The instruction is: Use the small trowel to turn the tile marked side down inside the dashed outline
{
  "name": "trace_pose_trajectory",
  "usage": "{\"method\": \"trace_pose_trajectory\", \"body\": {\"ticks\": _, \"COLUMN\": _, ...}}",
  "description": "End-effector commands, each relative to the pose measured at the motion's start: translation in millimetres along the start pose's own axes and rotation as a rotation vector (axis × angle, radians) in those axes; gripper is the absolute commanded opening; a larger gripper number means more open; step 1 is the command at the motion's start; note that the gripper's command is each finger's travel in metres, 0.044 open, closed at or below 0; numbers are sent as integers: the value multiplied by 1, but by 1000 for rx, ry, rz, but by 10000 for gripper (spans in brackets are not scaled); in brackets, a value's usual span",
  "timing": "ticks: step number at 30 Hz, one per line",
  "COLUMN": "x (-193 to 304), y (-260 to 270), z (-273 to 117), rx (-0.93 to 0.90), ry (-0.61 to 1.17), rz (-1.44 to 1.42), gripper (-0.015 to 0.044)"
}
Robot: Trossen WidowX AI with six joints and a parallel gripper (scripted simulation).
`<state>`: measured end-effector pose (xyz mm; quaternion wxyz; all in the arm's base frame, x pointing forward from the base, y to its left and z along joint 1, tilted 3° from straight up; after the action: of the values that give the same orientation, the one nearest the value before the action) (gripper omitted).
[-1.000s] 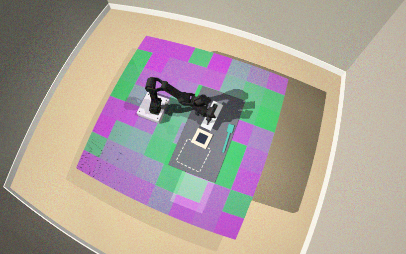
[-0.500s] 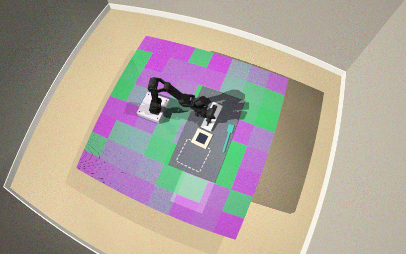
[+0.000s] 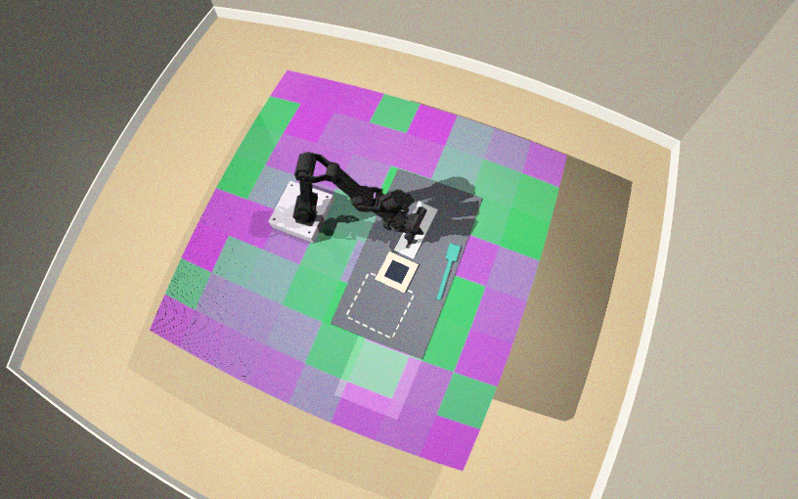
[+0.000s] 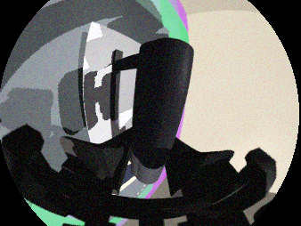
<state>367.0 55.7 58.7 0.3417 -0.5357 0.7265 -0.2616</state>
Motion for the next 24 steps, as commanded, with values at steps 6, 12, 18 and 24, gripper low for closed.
{"method": "trace_pose_trajectory", "body": {"ticks": 6, "x": 11, "y": -3, "z": 0, "rx": 7, "ry": -2, "rz": 7, "gripper": 0}}
{"method": "trace_pose_trajectory", "body": {"ticks": 12, "x": 21, "y": -5, "z": 0, "rx": 7, "ry": -1, "rz": 6, "gripper": 0}}
{"method": "trace_pose_trajectory", "body": {"ticks": 18, "x": 31, "y": -6, "z": 0, "rx": 7, "ry": 0, "rz": 5, "gripper": 0}}
{"method": "trace_pose_trajectory", "body": {"ticks": 24, "x": 40, "y": -8, "z": -1, "rx": 7, "ry": 0, "rz": 5, "gripper": 0}}
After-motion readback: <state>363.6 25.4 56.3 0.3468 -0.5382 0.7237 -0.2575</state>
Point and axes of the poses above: the point midway between the two fingers, 35 mm back from their tips, its own z axis out along the fingers, its own y axis across the jaws, x = y × z, the point moved 3 cm from there along -z, back along the fingers, and after that the axes turned 5 degrees about z, right-handed, at the moved point
